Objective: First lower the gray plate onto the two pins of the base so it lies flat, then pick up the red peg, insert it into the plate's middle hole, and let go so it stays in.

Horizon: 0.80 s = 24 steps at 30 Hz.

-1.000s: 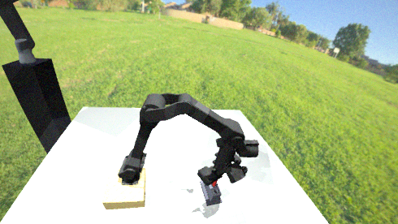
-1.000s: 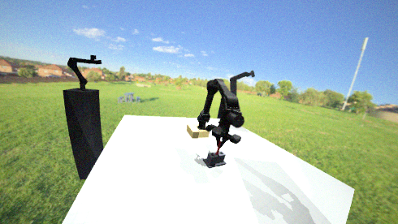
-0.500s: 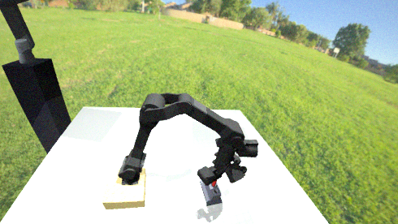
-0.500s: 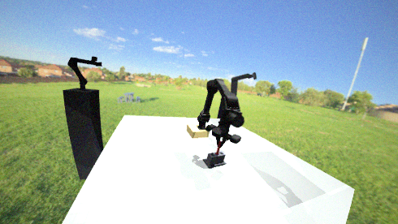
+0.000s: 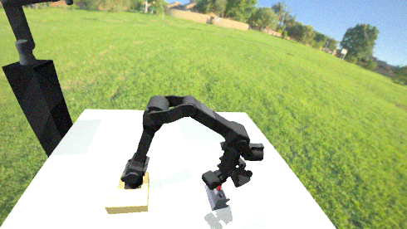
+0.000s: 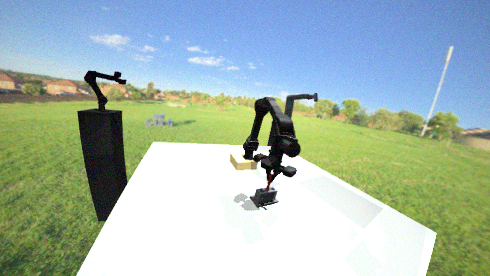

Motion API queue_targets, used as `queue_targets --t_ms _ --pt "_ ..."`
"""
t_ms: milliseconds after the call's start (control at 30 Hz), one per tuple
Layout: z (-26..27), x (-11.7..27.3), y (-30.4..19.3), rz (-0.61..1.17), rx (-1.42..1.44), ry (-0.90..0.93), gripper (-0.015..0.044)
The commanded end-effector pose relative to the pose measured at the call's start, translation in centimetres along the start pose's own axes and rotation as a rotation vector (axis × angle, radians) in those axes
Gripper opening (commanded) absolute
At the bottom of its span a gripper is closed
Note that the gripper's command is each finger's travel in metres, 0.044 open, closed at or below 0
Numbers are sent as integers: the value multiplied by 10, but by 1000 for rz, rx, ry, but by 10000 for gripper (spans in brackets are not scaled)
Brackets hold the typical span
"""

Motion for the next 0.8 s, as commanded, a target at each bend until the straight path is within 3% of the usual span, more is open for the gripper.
queue_targets --t_ms 0,400,600,767 --pt "1 -1 0 -1 1 2 0" --pt "1 -1 0 0 0 -1 0" --pt "1 -1 0 0 0 -1 150" --pt "1 -1 0 0 0 -1 150"
Point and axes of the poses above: the point midway between the two fingers, 35 mm back from their tips, its own x axis back along the fingers, its own z axis across the jaws, y = z × x, the point moved 5 cm from there along x, back along the fingers, and after that the axes turned 7 degrees about -x, right-handed, at the moved point
